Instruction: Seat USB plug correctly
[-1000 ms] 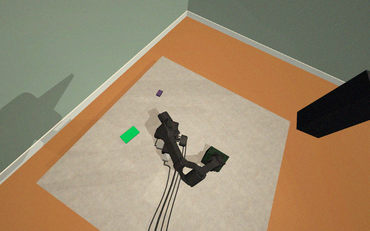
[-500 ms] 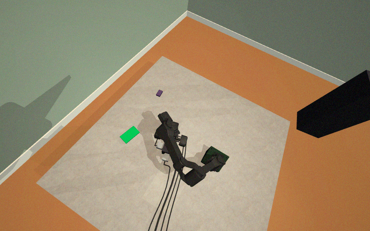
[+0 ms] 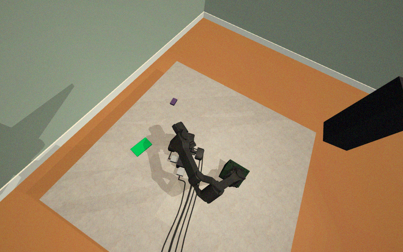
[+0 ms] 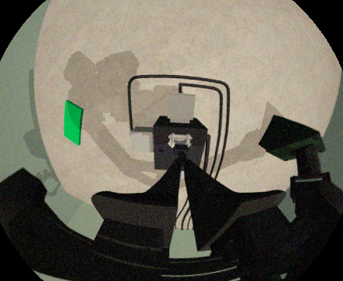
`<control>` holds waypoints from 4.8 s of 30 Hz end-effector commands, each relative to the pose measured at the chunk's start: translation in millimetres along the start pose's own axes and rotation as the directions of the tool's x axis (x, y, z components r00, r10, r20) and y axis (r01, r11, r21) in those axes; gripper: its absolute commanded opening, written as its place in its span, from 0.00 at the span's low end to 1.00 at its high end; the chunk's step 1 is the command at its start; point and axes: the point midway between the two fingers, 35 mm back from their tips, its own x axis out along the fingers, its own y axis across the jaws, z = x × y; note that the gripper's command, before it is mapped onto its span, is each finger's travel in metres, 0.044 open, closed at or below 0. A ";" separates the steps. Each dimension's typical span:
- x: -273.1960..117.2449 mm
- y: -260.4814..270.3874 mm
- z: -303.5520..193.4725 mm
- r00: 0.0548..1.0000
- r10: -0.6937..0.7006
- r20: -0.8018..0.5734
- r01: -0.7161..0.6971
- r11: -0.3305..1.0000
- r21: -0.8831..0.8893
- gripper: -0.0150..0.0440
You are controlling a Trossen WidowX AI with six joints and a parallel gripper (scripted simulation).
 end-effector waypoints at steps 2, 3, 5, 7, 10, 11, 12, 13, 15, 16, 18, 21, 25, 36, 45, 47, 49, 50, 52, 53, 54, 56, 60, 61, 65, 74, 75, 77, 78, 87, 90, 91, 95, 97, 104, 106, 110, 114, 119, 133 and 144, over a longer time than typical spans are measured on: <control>0.8 -0.2 -0.9 1.000 0.001 -0.008 -0.001 1.000 0.000 0.25; 0.9 -0.2 -0.9 1.000 0.001 -0.008 -0.001 1.000 0.000 0.25; 1.1 -0.2 -0.9 1.000 0.001 -0.008 -0.001 1.000 0.000 0.25; 1.4 -0.2 -0.8 1.000 0.001 -0.008 -0.001 1.000 0.000 0.25; 1.7 -0.2 -0.8 1.000 0.001 -0.008 -0.001 1.000 0.000 0.25; 1.8 -0.2 -0.8 1.000 0.001 -0.008 -0.001 1.000 0.000 0.25; 2.0 -0.2 -0.8 1.000 0.001 -0.008 -0.001 1.000 0.000 0.25; 2.1 -0.2 -0.8 1.000 0.001 -0.008 -0.001 1.000 0.000 0.25; 2.3 -0.2 -0.8 1.000 0.001 -0.008 -0.001 1.000 0.000 0.25; 2.4 -0.2 -0.8 1.000 0.001 -0.008 -0.001 1.000 0.000 0.25; 2.7 -0.2 -0.7 1.000 0.001 -0.008 -0.001 1.000 0.000 0.25; 3.0 -0.2 -0.7 1.000 0.001 -0.008 -0.001 1.000 0.000 0.25; 3.5 -0.2 -0.7 1.000 0.001 -0.008 -0.001 1.000 0.000 0.25; 4.8 -0.2 -0.6 1.000 0.001 -0.008 -0.001 1.000 0.000 0.25; 5.9 -0.2 -0.5 1.000 0.001 -0.008 -0.001 1.000 0.000 0.25; 6.1 -0.2 -0.5 1.000 0.001 -0.008 -0.001 1.000 0.000 0.25; 6.4 -0.2 -0.5 1.000 0.001 -0.008 -0.001 1.000 0.000 0.25; 6.5 -0.2 -0.5 1.000 0.001 -0.008 -0.001 1.000 0.000 0.25; 6.7 -0.2 -0.4 1.000 0.001 -0.008 -0.001 1.000 0.000 0.25; 6.9 -0.2 -0.4 1.000 0.001 -0.008 -0.001 1.000 0.000 0.25; 7.0 -0.2 -0.4 1.000 0.001 -0.008 -0.001 1.000 0.000 0.25; 7.2 -0.2 -0.4 1.000 0.001 -0.008 -0.001 1.000 0.000 0.25; 7.7 -0.2 -0.4 1.000 0.001 -0.008 -0.001 1.000 0.000 0.25; 7.8 -0.2 -0.4 1.000 0.001 -0.008 -0.001 1.000 0.000 0.25; 8.3 -0.2 -0.3 1.000 0.001 -0.008 -0.001 1.000 0.000 0.25; 9.4 -0.2 -0.2 1.000 0.001 -0.008 -0.001 1.000 0.000 0.25; 9.5 -0.2 -0.2 1.000 0.001 -0.008 -0.001 1.000 0.000 0.25; 9.7 -0.2 -0.2 1.000 0.001 -0.008 -0.001 1.000 0.000 0.25; 9.8 -0.2 -0.2 1.000 0.001 -0.008 -0.001 1.000 0.000 0.25; 10.9 -0.2 -0.1 1.000 0.001 -0.008 -0.001 1.000 -0.001 0.25; 11.3 -0.2 -0.1 1.000 0.001 -0.008 -0.001 1.000 -0.001 0.25; 11.4 -0.2 -0.1 1.000 0.001 -0.008 -0.001 1.000 -0.001 0.25; 11.9 -0.2 -0.1 1.000 0.001 -0.008 -0.001 1.000 -0.001 0.25; 12.1 -0.2 0.0 1.000 0.001 -0.008 -0.001 1.000 -0.001 0.25; 12.9 -0.2 0.0 1.000 0.001 -0.008 -0.001 1.000 -0.001 0.25; 13.2 -0.2 0.0 1.000 0.001 -0.008 -0.001 1.000 -0.001 0.25; 13.7 -0.2 0.1 1.000 0.001 -0.008 -0.001 1.000 -0.001 0.25; 14.1 -0.1 0.1 1.000 0.001 -0.008 -0.001 1.000 -0.001 0.25; 14.7 -0.1 0.2 1.000 0.001 -0.008 -0.001 1.000 -0.001 0.25; 16.4 -0.1 0.3 1.000 0.001 -0.008 -0.001 1.000 -0.001 0.25; 17.7 -0.1 0.4 1.000 0.001 -0.009 -0.001 1.000 -0.001 0.25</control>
